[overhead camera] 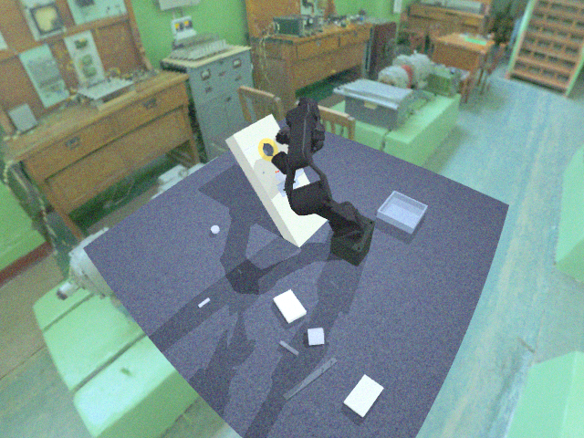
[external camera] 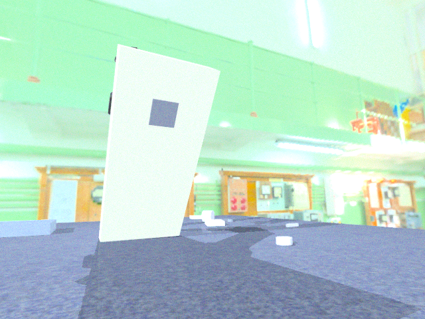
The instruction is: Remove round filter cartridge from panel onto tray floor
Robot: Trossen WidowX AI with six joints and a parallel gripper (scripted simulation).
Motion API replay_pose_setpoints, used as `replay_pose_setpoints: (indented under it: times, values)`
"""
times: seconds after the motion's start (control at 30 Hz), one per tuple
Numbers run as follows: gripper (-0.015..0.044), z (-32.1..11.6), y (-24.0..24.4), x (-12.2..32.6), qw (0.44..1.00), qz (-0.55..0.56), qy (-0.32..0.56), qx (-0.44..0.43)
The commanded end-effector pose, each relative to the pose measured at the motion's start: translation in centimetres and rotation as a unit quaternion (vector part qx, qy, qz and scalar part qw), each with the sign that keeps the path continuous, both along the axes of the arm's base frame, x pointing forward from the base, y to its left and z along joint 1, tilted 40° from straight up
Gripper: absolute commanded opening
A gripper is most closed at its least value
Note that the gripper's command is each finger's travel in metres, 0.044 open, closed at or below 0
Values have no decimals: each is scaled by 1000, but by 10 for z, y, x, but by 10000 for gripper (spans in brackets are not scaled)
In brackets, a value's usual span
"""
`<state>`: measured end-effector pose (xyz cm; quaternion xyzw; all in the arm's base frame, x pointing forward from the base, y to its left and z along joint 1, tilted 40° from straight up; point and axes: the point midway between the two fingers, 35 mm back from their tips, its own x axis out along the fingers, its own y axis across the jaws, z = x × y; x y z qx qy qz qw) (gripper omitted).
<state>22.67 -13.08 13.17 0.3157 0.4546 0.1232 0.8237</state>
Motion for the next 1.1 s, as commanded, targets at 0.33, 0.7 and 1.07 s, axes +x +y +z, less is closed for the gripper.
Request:
replay_pose_setpoints:
  times: [0.33, 0.7, 1.07]
  values:
    - [305, -17, 12, 11, 1000, -1, 6, 3]
    - [305, -28, 22, 21, 1000, -1, 5, 4]
    - [265, -28, 22, 22, 1000, 0, 4, 1]
